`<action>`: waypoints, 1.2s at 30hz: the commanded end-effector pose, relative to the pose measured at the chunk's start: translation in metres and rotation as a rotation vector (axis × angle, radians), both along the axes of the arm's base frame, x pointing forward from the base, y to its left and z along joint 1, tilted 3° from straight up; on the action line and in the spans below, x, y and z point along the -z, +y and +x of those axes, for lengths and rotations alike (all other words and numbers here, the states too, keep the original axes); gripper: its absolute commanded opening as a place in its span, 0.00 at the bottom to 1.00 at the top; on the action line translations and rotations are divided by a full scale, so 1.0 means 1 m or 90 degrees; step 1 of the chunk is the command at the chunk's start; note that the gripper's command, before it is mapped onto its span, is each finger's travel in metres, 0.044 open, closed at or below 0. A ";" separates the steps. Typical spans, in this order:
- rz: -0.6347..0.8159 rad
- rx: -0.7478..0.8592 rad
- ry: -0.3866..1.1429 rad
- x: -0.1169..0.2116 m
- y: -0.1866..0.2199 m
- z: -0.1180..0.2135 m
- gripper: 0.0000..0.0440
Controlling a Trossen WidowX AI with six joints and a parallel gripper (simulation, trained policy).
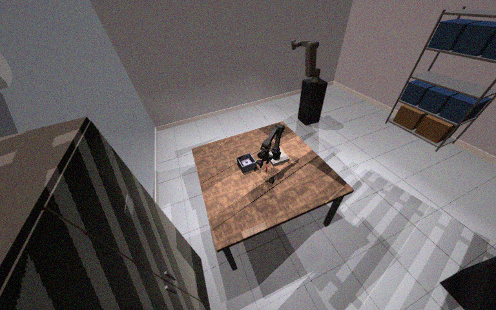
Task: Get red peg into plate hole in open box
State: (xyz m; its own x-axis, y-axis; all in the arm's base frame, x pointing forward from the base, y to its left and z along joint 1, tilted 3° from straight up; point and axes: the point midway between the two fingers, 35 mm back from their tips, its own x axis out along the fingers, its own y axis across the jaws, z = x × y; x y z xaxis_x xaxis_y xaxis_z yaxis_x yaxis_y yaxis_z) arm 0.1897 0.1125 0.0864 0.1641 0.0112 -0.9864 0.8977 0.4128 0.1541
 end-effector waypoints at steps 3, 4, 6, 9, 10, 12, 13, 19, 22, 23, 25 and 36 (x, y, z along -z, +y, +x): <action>0.001 -0.006 0.014 0.026 0.003 -0.005 1.00; 0.002 -0.007 0.014 0.030 0.004 -0.005 1.00; 0.005 -0.008 0.012 0.039 0.005 -0.006 1.00; 0.010 -0.008 0.011 0.051 0.007 -0.007 1.00; 0.011 -0.008 0.011 0.054 0.008 -0.008 1.00; 0.013 -0.006 0.012 0.061 0.008 -0.009 0.97; 0.014 -0.005 0.015 0.063 0.008 -0.010 0.93; 0.018 -0.002 0.042 0.070 0.008 -0.016 0.60; 0.025 -0.010 0.054 0.069 0.009 -0.017 0.42; 0.028 -0.012 0.058 0.069 0.009 -0.017 0.36; 0.034 -0.016 0.066 0.069 0.009 -0.018 0.24; 0.020 -0.052 0.036 0.053 0.002 -0.005 0.00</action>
